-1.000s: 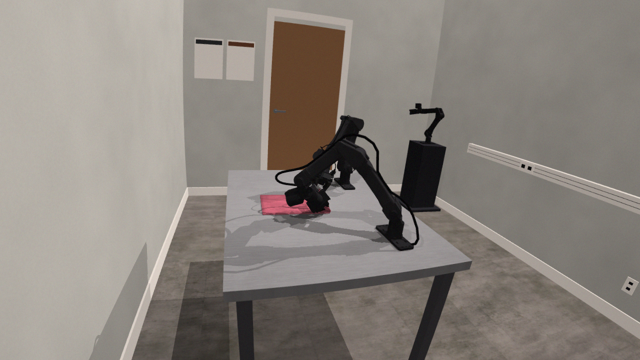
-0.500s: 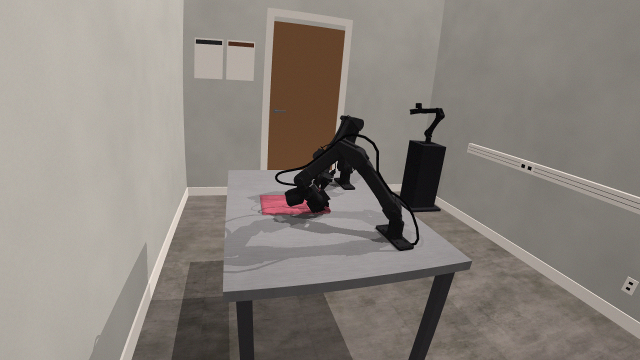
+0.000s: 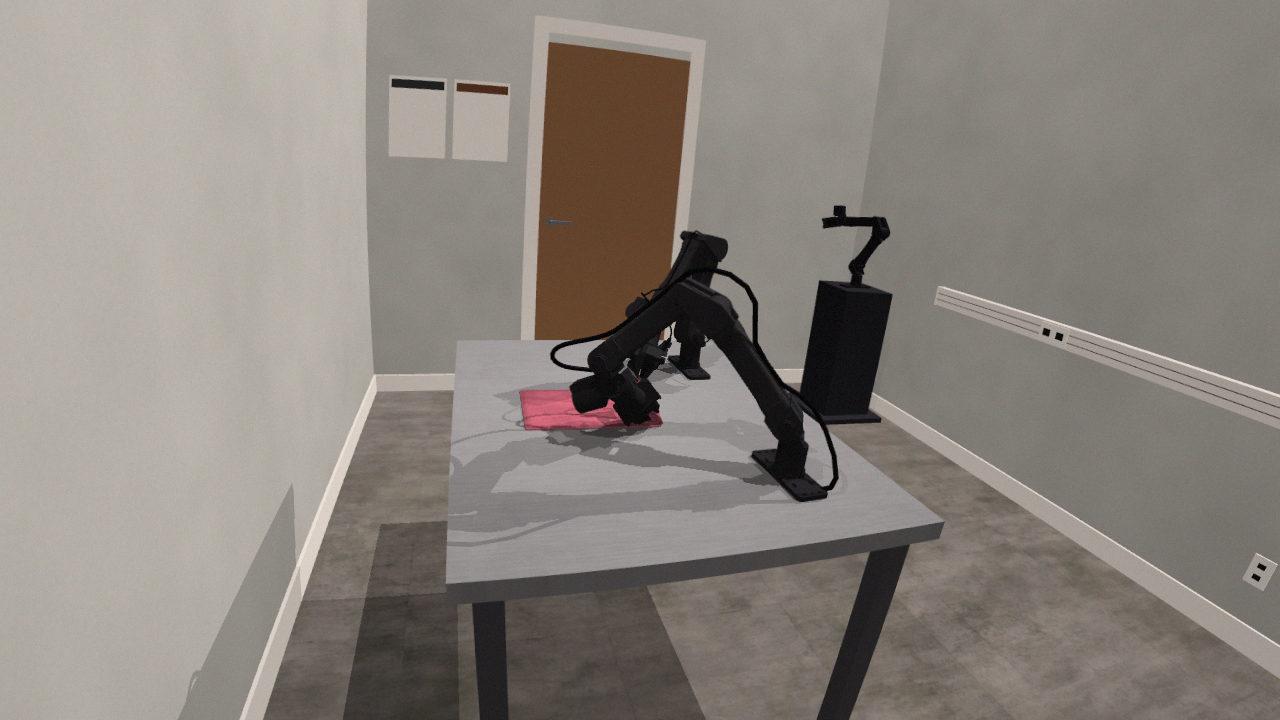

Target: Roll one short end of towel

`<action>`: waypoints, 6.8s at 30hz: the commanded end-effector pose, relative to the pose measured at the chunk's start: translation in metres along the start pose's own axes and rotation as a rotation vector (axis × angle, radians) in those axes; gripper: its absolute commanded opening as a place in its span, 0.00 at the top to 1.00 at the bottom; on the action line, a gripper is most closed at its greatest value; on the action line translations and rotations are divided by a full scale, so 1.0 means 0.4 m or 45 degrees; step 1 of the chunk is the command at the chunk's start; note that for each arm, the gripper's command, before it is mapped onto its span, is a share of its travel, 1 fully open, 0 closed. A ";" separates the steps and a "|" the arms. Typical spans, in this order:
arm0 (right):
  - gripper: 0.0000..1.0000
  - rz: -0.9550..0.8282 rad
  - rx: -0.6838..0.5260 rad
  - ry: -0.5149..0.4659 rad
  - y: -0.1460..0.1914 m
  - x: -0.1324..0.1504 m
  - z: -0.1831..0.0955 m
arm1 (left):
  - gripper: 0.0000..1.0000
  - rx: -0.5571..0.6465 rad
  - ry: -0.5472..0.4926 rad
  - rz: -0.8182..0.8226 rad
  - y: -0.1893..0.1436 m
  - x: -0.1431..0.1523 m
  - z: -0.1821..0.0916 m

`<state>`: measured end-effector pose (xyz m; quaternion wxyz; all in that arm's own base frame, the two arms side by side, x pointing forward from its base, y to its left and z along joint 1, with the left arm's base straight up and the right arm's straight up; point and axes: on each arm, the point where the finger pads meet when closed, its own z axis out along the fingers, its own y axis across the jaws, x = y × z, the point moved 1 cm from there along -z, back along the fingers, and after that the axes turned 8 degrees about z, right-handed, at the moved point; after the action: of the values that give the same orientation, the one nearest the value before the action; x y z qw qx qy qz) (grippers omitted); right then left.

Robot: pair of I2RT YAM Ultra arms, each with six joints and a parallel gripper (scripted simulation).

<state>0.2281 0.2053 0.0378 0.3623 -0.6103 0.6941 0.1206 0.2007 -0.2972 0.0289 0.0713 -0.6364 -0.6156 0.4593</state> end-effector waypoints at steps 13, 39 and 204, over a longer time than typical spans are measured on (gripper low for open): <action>0.82 0.005 -0.032 0.010 0.023 0.013 0.009 | 0.24 -0.012 -0.008 0.026 -0.007 -0.025 -0.023; 0.82 0.331 -0.430 0.104 0.012 0.005 0.003 | 0.13 -0.062 -0.006 0.057 -0.013 -0.027 -0.194; 0.09 0.521 -0.565 0.163 -0.074 -0.033 -0.111 | 0.81 -0.363 0.016 0.302 -0.007 -0.030 -0.016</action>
<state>0.2291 0.1709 0.0847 0.0468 -0.5116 0.7759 0.3661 0.2154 -0.3071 0.0352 -0.1352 -0.7256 -0.5945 0.3190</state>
